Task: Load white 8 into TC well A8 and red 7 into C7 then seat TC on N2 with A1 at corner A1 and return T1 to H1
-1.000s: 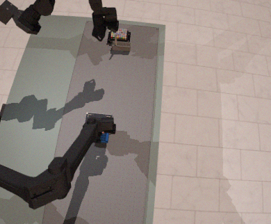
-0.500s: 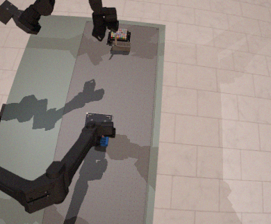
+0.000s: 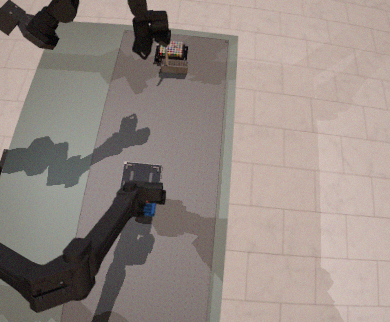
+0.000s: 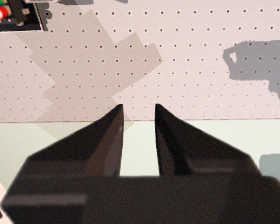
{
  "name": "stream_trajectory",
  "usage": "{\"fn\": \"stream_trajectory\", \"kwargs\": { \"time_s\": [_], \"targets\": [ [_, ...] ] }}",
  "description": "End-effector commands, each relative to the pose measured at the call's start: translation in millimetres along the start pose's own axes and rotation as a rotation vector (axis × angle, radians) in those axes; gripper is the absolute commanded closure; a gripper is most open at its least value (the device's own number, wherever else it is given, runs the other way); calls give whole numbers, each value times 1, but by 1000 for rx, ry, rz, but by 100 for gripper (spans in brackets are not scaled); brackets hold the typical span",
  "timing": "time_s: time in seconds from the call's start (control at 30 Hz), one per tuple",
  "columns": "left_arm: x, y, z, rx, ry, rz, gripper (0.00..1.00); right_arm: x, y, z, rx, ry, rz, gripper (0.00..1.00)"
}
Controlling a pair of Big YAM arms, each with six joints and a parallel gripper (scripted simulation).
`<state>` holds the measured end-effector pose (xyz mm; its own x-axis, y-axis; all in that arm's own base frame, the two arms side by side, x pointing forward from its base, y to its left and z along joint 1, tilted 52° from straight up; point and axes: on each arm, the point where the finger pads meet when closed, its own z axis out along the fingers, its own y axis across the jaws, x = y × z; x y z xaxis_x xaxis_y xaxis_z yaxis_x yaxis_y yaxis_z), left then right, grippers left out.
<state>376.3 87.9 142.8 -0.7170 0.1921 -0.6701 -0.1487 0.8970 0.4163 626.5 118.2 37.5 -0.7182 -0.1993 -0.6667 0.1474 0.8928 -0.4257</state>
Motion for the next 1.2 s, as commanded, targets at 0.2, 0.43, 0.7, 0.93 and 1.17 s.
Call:
{"fn": "stream_trajectory", "kwargs": {
  "time_s": [0.2, 0.43, 0.7, 0.93, 1.17],
  "targets": [
    [-6, 3, -1, -6, -12, -12, 77, -9, -25, -5, 3, -18, 3, 100],
    [-6, 3, -1, -6, -12, -12, 77, -10, -31, -6, 0, -20, -1, 100],
    [-6, 3, -1, -6, -12, -12, 77, -10, -41, -9, -4, -24, -5, 100],
    [-6, 3, -1, -6, -12, -12, 77, -7, -54, -3, 4, -13, -3, 100],
    [-6, 3, -1, -6, -12, -12, 77, -10, -62, -8, -1, -23, -4, 100]
  ]
}}
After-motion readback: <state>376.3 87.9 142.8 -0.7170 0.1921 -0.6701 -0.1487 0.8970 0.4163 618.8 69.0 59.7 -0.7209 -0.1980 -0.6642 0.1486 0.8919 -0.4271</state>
